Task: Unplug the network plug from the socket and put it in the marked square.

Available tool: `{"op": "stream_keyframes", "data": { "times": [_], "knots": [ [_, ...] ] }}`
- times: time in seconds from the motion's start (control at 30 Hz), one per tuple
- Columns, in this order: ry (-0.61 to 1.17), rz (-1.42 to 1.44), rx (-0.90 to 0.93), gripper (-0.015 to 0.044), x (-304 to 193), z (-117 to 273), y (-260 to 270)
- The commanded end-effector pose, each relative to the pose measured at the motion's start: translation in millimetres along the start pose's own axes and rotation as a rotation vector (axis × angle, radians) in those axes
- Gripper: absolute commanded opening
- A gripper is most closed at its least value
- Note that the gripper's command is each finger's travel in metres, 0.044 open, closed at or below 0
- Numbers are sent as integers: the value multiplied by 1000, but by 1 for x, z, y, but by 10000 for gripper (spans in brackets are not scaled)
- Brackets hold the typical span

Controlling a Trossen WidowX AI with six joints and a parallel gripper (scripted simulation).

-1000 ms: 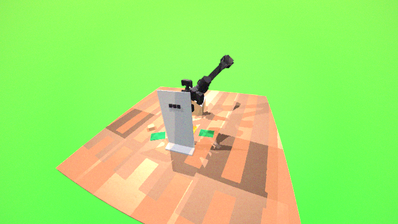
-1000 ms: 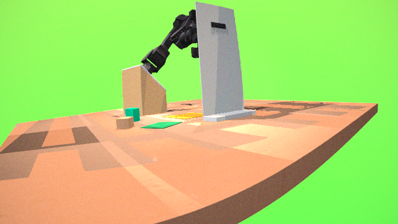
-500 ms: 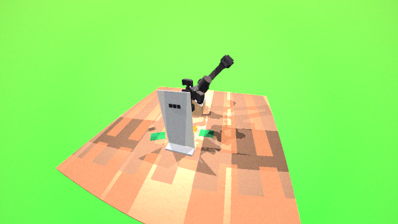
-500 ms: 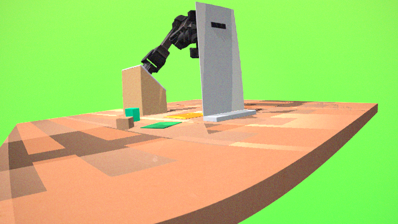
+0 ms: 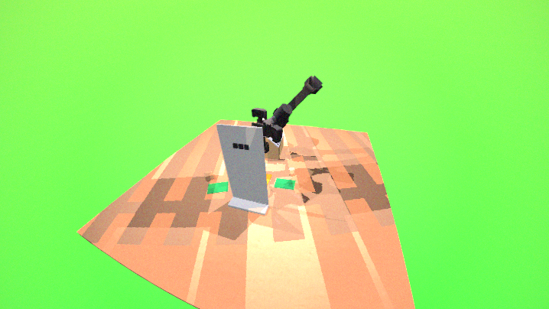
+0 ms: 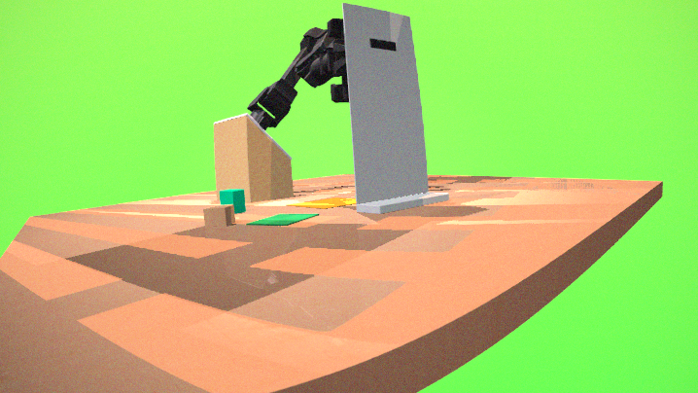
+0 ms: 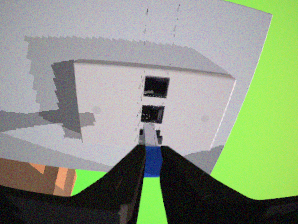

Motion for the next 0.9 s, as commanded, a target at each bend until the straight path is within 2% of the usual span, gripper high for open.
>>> {"op": "stream_keyframes", "data": {
  "times": [0.0,0.87],
  "knots": [
    [-2,-1,5,0,-1,4,1],
    [-2,-1,6,0,-4,15,2]
  ]
}}
Point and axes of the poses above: the point midway between the two fingers, 35 mm back from their tips, its own z axis back along the fingers, its own y axis across the jaws, x = y × z, the point moved 8 cm from there along z, back along the fingers, and after that the axes turned 13 degrees about z, right-handed, at the moved point
